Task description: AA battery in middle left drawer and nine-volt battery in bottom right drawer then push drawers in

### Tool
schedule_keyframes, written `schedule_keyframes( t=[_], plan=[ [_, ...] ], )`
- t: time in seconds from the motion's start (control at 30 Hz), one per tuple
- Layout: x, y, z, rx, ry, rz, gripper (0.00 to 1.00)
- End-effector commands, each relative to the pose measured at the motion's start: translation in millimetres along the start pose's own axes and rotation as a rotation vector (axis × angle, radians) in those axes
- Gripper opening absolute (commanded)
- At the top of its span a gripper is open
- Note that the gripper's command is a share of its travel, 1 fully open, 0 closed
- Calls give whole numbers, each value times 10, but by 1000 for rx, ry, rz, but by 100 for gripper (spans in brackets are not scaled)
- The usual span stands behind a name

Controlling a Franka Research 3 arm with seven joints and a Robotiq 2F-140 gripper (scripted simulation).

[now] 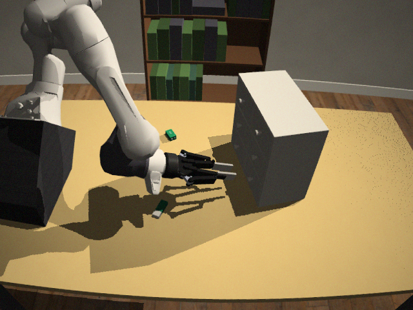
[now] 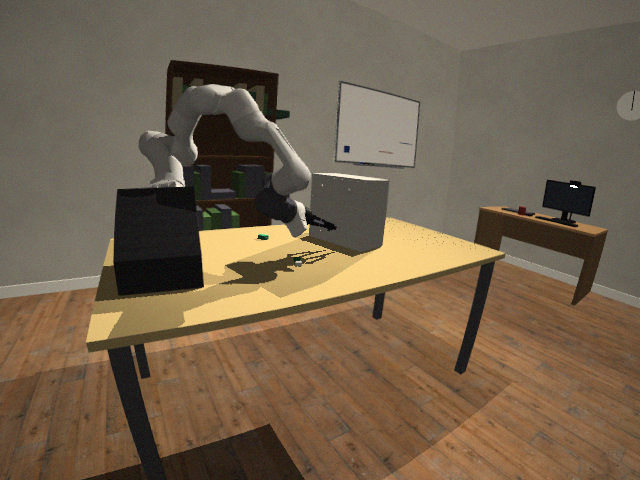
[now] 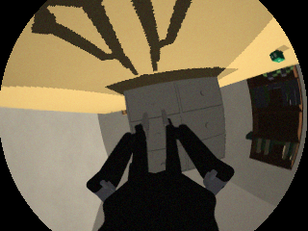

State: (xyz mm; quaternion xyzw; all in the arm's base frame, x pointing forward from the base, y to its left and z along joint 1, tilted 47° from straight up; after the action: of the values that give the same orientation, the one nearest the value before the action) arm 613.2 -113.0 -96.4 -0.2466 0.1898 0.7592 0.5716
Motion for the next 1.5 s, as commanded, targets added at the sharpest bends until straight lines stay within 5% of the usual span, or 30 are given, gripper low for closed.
schedule_keyframes(
  t=[0.0,0.37,1.47],
  plan=[
    [67,-109,-53,10,28,-1,20],
    [292,-408,-94,10,28,-1,20],
    [299,-420,-102,10,28,-1,20]
  ],
)
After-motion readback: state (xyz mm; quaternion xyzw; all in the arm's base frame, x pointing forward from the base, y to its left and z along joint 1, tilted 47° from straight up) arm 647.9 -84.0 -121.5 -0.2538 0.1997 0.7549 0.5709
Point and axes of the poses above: the point where the finger pads meet when closed, its own y axis back along the fingers, its own z axis across the jaws, x = y × z, the point moved 1 cm from there along y, back along the fingers, and after that the axes turned 8 degrees about -y, right-handed, at the moved point
